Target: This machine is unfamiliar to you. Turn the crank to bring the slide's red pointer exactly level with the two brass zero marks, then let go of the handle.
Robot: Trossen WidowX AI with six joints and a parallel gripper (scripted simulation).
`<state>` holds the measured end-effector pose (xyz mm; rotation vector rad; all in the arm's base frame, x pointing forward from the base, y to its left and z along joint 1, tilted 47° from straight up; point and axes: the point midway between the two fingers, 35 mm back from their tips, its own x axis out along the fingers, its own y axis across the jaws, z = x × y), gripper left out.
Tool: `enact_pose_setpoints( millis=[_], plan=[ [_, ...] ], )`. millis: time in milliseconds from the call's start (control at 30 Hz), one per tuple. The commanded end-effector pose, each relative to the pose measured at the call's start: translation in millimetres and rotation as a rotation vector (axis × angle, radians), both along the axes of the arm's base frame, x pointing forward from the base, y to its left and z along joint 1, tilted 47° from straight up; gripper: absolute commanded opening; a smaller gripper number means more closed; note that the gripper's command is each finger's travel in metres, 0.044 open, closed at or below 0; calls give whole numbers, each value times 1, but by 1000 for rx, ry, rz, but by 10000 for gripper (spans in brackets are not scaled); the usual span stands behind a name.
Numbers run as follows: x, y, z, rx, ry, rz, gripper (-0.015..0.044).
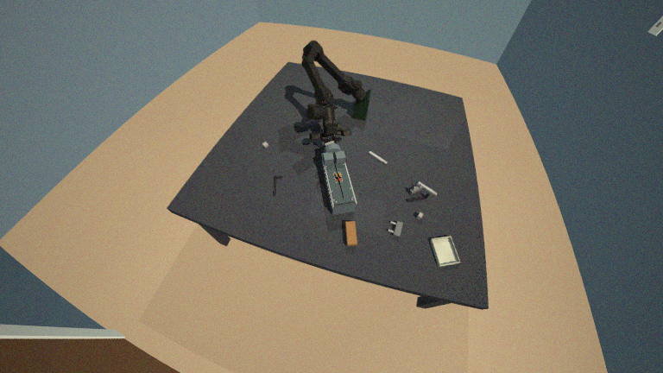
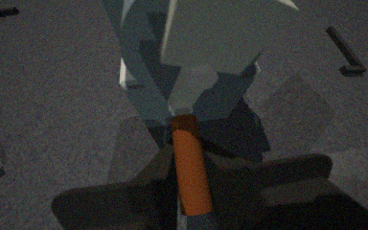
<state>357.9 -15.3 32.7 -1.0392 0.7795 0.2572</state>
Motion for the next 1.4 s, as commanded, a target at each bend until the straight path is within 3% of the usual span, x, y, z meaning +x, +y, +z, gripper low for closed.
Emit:
enact_pose_setpoints(
  millis=[0,400,900,1367],
  plan=[
    [0,0,0,0,0,0,131],
    [0,0,0,0,0,0,440],
    [-8,40,37,4,2,1,440],
    [-26,116,107,10,8,10,440]
  ],
)
